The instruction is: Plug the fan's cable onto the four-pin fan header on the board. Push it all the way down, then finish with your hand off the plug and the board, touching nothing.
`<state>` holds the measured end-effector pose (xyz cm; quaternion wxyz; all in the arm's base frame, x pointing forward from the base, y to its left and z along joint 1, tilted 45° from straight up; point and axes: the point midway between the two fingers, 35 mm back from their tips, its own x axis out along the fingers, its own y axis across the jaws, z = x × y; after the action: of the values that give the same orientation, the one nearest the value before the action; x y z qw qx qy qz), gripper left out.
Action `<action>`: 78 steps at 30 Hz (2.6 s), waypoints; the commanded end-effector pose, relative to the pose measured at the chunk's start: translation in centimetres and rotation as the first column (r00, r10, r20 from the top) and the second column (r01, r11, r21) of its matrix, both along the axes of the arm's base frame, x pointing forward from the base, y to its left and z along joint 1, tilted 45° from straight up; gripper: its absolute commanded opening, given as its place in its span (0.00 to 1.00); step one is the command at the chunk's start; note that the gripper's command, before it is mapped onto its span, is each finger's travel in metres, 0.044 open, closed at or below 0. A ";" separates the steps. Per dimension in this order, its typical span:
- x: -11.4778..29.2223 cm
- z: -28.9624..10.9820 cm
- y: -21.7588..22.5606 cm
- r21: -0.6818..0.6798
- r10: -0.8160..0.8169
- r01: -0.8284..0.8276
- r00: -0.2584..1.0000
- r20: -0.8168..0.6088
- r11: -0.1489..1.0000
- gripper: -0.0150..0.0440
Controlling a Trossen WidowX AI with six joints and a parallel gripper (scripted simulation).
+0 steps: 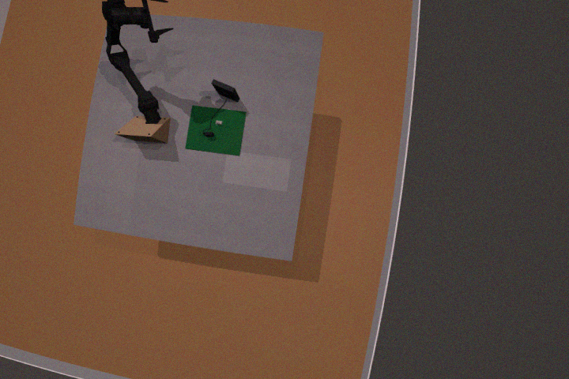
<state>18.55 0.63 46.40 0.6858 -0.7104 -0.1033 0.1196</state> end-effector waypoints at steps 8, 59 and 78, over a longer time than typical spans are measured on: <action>7.4 -7.4 -7.6 0.736 0.063 0.377 0.868 -0.493 0.562 1.00; 9.4 -42.5 -14.8 -0.412 0.545 -0.781 0.623 -0.561 0.469 1.00; 9.8 -45.4 -12.1 -0.412 0.546 -0.781 0.624 -0.559 0.470 1.00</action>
<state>28.33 -13.08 2.36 0.3061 -0.7649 -0.2021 0.5294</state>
